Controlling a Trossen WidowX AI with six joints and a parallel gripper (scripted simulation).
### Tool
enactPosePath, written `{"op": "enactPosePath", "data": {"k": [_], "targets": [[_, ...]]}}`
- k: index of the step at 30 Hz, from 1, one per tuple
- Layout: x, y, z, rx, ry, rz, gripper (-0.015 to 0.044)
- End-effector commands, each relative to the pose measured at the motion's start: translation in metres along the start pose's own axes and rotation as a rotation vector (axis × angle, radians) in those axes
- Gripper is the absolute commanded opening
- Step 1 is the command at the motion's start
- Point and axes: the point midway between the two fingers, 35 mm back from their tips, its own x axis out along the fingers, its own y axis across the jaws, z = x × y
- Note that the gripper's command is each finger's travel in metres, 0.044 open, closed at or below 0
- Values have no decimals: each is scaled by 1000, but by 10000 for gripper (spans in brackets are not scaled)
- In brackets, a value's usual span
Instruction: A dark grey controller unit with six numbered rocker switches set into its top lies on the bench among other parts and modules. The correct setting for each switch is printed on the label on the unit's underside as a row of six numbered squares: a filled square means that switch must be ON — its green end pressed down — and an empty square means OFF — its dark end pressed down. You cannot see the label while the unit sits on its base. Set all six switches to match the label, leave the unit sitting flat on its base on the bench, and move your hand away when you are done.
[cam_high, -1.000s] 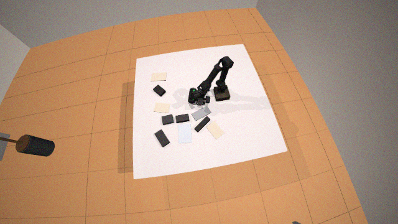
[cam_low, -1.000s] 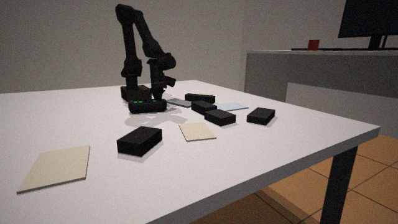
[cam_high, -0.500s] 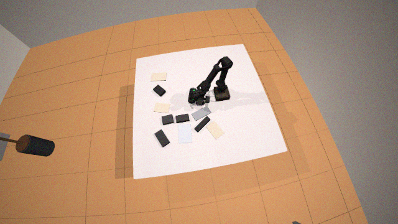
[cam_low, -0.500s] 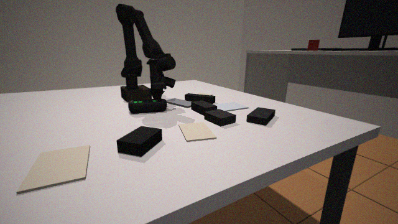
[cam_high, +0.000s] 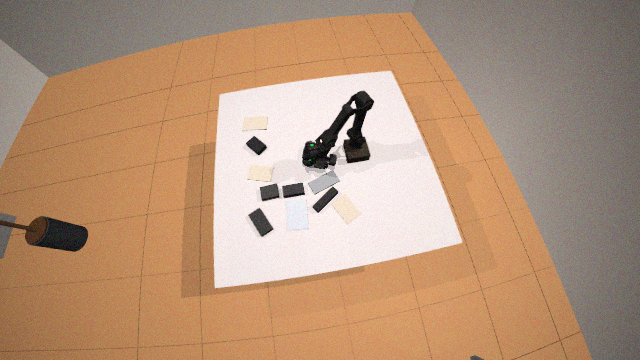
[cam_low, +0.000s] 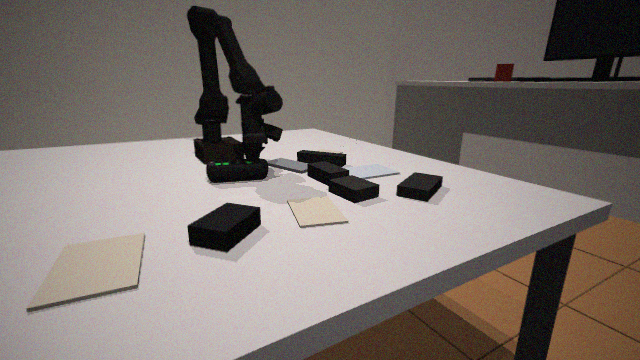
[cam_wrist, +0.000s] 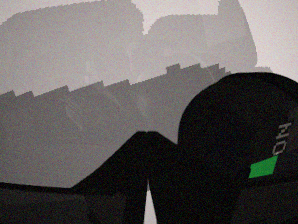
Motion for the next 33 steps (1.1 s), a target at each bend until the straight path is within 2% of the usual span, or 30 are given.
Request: {"op": "enactPosePath", "data": {"k": [1,33], "targets": [[0,-4,2,-2,-7,-4,0],[8,-37,4,-2,-7,-7,0]]}}
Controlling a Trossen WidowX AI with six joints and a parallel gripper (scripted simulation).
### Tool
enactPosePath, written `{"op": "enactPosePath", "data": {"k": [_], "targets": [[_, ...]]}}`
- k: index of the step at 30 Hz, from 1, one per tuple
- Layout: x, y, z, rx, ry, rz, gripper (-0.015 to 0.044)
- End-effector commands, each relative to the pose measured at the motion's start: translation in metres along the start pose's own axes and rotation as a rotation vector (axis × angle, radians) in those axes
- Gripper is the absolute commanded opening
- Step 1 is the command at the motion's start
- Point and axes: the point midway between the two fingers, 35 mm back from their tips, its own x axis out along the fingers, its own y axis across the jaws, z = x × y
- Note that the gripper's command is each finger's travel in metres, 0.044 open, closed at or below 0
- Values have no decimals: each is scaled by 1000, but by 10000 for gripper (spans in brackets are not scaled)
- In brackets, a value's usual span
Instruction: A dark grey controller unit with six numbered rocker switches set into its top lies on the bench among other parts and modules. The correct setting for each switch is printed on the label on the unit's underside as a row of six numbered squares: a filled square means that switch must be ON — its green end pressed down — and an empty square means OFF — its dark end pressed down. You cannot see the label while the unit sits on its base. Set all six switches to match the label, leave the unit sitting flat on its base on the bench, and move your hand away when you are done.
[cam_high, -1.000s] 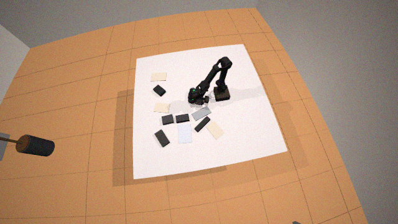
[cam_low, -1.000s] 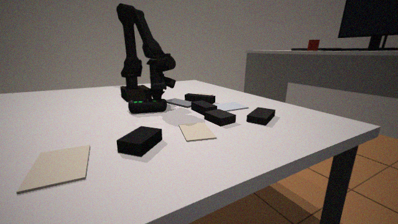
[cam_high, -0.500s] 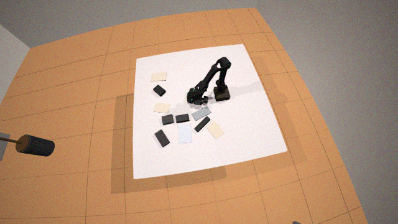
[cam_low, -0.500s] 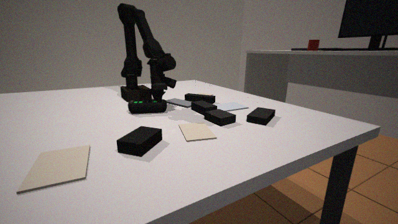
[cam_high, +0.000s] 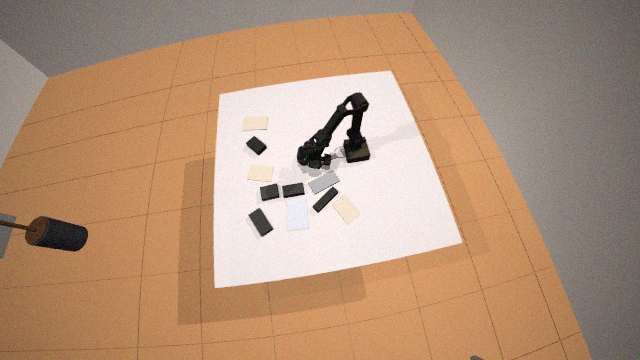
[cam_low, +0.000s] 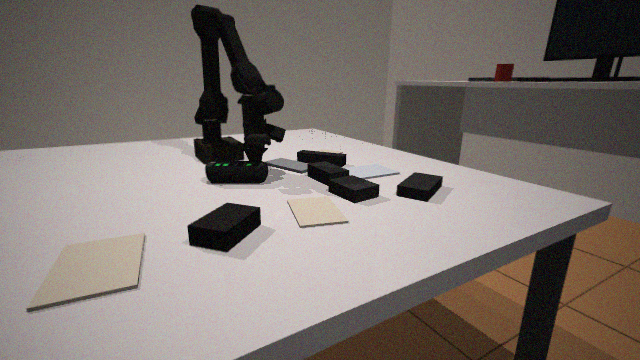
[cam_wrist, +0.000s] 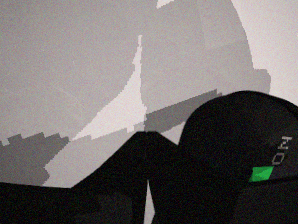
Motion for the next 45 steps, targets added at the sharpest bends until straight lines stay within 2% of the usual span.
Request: {"op": "enactPosePath", "data": {"k": [1,4,11,16,22,35,45], "targets": [[2,-10,-1,5,4,-11,0],[-5,-1,1,3,-2,-2,0],[-60,23,-2,6,3,-8,0],[-61,22,-2,14,5,-8,0],[-52,-12,9,262,79,-11,0],[-52,-14,8,264,81,-1,0],[-65,-42,-64,270,72,227,0]]}}
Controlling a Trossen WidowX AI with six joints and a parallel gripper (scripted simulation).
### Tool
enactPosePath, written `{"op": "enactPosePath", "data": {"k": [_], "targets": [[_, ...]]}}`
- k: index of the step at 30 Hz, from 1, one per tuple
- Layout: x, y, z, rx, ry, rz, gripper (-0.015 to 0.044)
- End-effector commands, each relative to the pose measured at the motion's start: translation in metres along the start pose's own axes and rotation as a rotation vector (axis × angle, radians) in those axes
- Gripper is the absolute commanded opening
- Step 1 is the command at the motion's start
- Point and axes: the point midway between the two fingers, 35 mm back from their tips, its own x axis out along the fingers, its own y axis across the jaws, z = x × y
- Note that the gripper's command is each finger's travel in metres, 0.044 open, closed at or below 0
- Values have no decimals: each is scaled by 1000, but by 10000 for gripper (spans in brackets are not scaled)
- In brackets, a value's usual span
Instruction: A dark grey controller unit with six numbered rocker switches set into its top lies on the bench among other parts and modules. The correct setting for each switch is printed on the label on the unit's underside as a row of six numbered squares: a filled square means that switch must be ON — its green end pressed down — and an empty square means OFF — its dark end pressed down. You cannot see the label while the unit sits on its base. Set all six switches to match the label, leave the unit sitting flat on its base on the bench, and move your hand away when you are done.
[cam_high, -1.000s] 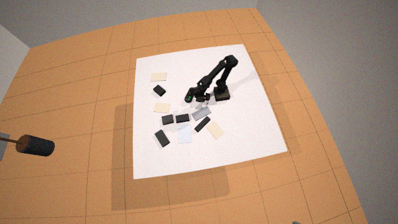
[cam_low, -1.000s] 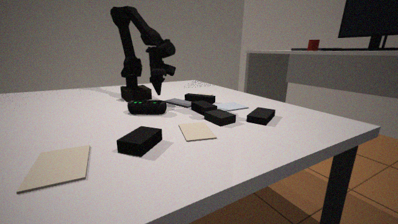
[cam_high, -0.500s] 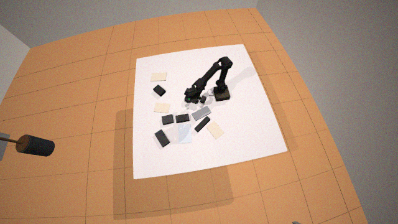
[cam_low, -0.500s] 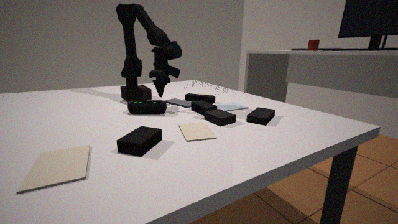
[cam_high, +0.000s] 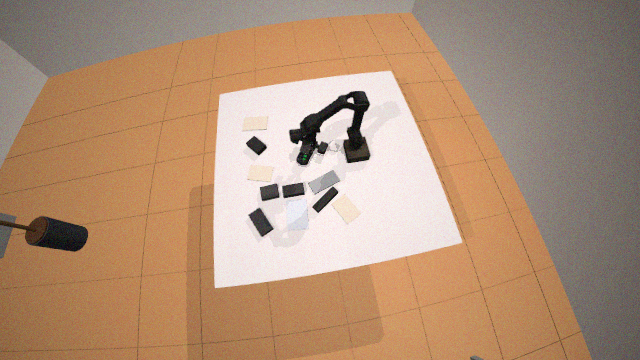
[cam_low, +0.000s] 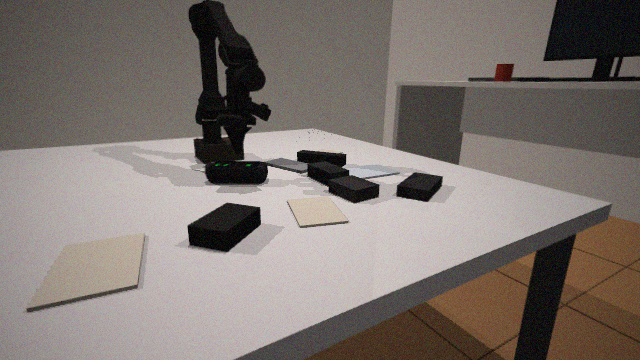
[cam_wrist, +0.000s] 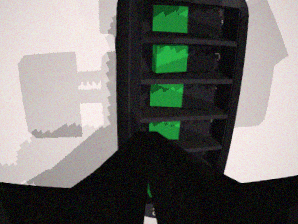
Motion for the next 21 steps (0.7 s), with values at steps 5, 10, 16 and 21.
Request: {"op": "enactPosePath", "data": {"k": [5,10,16,21], "targets": [[-11,-19,-34,8,-38,106,0],[-7,-19,-34,8,-37,106,0],[2,-18,-33,8,-36,105,0],[10,-17,-32,7,-34,105,0]]}}
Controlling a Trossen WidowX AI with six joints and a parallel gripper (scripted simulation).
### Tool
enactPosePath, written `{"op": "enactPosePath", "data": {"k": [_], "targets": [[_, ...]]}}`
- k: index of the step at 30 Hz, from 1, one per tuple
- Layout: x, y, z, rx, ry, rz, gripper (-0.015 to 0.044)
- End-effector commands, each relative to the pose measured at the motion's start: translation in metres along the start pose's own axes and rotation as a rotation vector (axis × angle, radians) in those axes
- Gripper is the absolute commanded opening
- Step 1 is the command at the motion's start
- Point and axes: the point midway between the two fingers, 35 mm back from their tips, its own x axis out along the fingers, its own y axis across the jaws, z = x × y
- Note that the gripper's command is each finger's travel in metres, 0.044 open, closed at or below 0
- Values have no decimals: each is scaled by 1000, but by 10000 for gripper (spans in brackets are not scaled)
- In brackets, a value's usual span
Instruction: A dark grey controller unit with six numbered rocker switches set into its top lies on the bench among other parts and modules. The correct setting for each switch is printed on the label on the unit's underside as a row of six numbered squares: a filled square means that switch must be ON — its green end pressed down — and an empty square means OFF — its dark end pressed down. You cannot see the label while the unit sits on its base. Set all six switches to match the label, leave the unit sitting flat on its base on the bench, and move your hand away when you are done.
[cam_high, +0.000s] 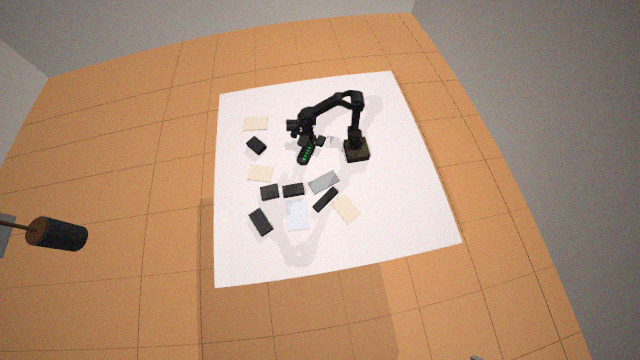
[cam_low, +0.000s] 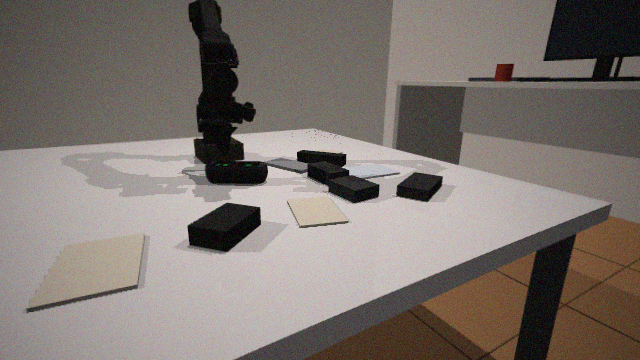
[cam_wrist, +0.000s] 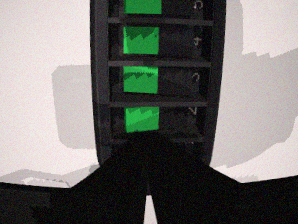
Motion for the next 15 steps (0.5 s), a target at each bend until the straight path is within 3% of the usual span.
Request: {"op": "enactPosePath", "data": {"k": [1,15], "targets": [[8,2,-1,-2,3,9,0],[28,3,-1,-2,6,8,0]]}}
